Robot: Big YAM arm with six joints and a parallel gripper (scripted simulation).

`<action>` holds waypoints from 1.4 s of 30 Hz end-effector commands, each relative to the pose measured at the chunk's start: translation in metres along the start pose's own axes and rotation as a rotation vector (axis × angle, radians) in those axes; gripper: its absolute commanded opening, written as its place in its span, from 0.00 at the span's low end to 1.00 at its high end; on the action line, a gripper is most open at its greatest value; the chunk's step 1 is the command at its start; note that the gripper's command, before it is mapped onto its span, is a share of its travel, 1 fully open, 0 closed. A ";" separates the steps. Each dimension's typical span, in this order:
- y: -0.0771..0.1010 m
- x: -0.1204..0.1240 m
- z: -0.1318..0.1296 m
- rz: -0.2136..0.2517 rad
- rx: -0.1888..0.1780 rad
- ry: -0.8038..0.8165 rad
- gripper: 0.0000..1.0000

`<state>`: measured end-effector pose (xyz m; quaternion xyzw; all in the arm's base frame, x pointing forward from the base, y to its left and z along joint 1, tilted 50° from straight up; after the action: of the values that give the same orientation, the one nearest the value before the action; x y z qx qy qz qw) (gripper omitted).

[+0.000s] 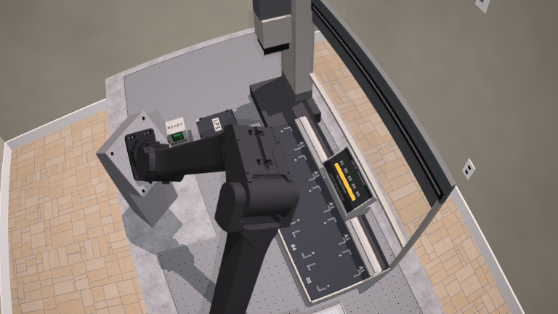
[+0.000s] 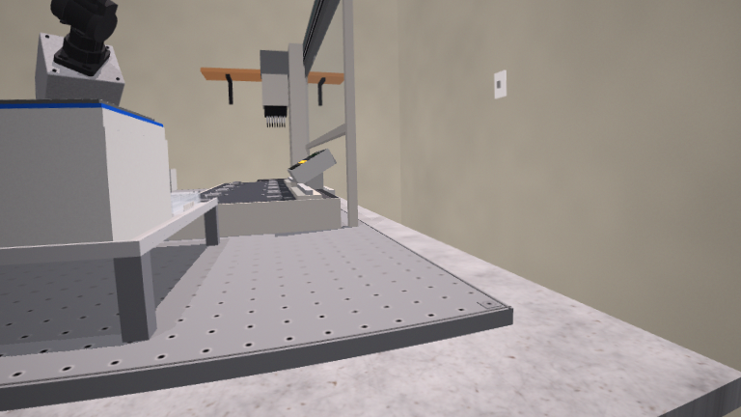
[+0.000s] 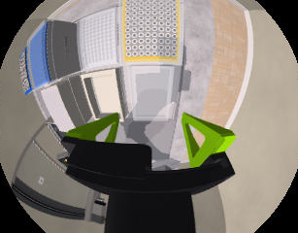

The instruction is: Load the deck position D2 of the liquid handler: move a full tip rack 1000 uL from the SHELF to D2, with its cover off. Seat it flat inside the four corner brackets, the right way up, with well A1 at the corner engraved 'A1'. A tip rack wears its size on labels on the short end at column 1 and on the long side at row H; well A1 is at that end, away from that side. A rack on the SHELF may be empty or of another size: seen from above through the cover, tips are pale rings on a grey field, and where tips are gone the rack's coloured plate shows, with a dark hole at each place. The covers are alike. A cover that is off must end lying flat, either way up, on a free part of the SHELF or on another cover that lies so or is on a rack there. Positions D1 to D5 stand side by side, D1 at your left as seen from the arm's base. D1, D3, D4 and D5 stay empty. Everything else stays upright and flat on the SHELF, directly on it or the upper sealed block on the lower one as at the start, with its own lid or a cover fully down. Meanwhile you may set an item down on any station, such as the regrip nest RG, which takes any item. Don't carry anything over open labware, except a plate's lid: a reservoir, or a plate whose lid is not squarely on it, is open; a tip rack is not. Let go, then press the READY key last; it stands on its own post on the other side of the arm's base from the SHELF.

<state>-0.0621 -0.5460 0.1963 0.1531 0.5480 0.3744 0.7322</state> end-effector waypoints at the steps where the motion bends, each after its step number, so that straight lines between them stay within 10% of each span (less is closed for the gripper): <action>1: 0.021 -0.005 -0.004 -0.022 0.015 0.008 1.00; 34: 0.068 -0.004 -0.003 -0.021 0.017 0.008 1.00; 42: 0.050 0.003 0.001 0.007 -0.003 0.005 1.00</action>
<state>-0.0826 -0.5112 0.2303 0.1529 0.5493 0.3730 0.7320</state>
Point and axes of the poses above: the point where the finger pads meet when closed, its own y axis back along the fingers, its own z axis across the jaws, x = y × z, the point moved 1 cm from there along y, back along the fingers, and after that the axes turned 10 degrees about y, right-handed, at the moved point
